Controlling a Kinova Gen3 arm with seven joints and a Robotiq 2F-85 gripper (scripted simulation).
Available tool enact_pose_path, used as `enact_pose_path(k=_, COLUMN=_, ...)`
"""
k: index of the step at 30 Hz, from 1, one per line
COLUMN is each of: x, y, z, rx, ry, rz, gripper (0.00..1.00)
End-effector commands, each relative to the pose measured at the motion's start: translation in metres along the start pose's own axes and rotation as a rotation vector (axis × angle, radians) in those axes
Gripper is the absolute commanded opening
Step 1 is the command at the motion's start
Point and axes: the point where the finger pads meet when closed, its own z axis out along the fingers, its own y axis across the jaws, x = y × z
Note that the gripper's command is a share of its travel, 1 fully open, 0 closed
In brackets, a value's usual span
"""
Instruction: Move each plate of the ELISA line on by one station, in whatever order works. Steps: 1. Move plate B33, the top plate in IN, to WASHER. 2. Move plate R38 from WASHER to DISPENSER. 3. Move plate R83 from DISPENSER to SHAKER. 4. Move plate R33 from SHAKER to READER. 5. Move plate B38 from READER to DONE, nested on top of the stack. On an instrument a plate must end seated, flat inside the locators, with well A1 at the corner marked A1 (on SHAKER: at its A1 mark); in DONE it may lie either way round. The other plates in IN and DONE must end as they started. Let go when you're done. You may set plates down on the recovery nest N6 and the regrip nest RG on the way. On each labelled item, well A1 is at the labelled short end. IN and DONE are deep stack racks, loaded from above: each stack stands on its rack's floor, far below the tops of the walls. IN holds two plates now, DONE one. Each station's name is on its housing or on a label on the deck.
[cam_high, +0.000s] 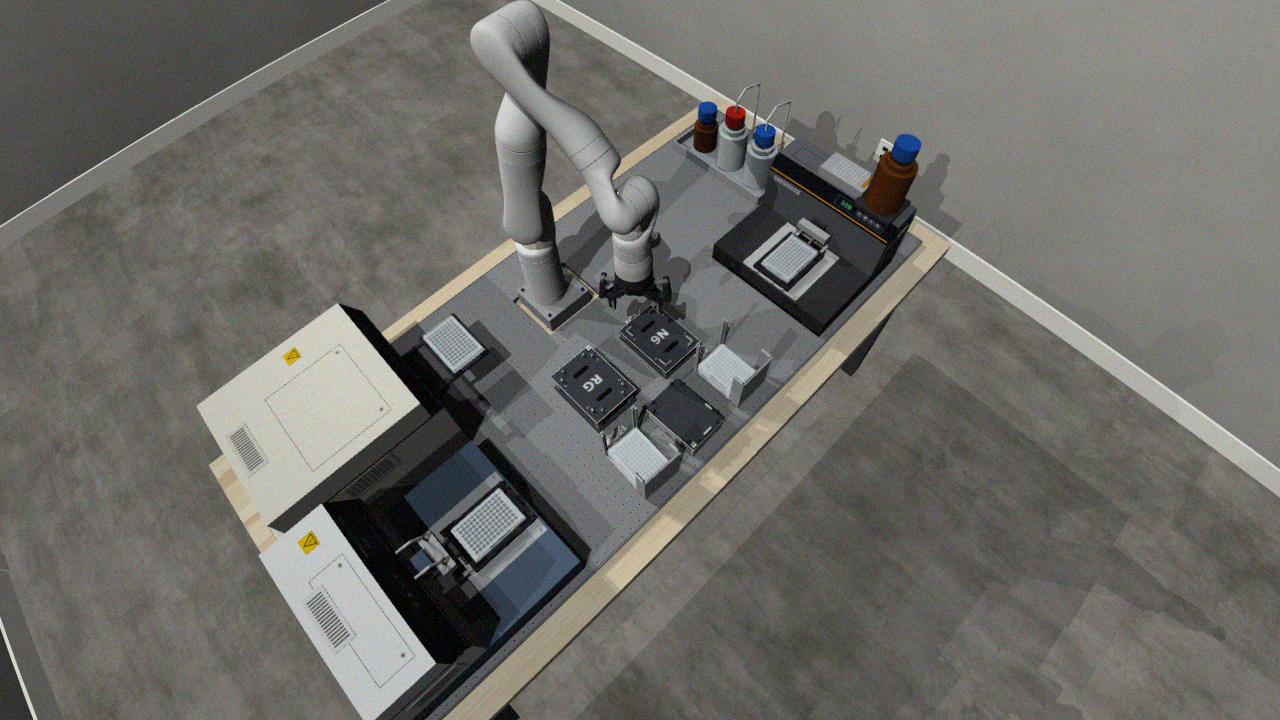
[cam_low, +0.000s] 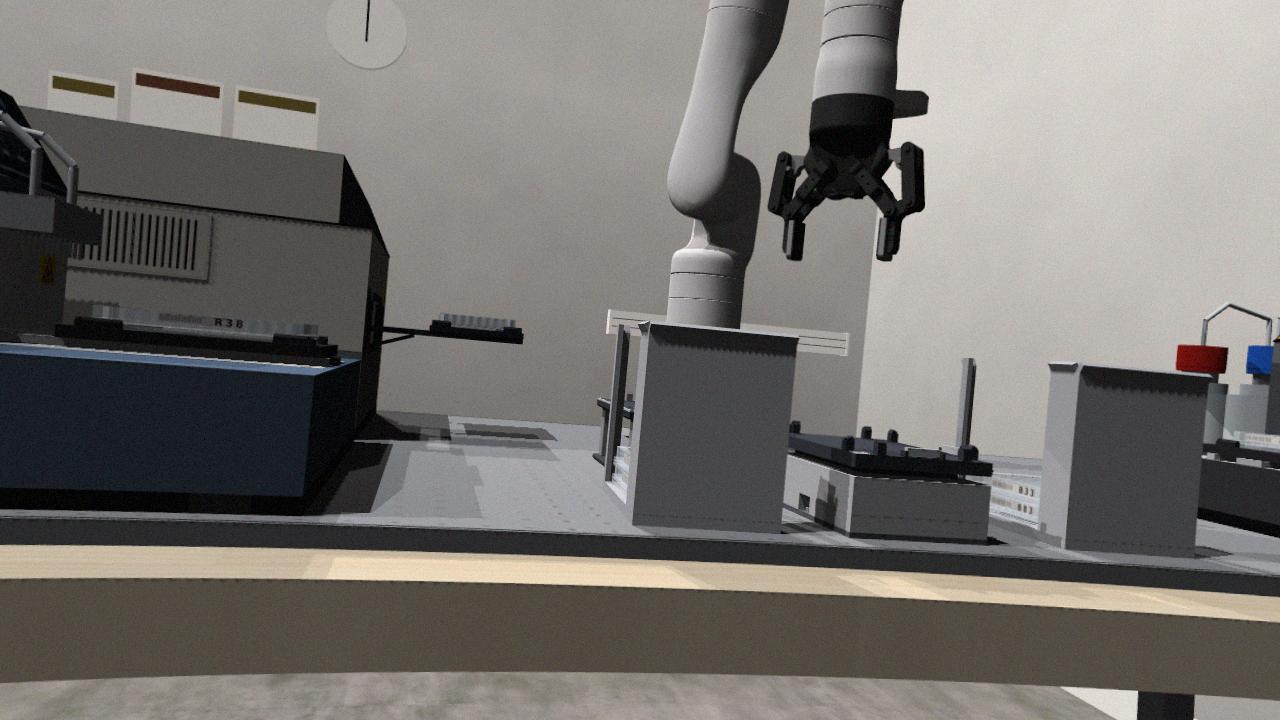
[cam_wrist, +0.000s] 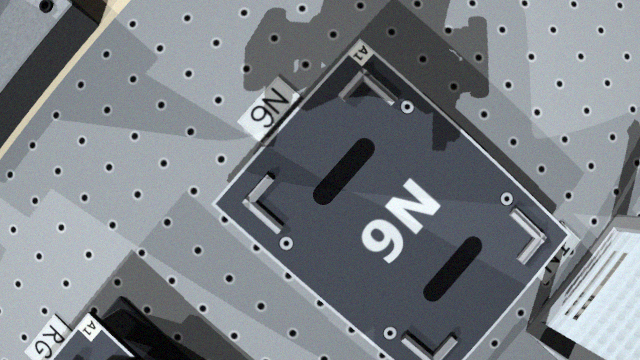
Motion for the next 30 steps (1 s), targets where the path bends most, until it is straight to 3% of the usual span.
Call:
enact_pose_path(k=1, x=0.006, y=0.011, z=0.000, rx=0.000, ry=-0.004, rz=0.012, gripper=1.00)
enact_pose_path(k=30, x=0.049, y=0.083, z=0.000, rx=0.000, ry=-0.004, rz=0.109, gripper=1.00)
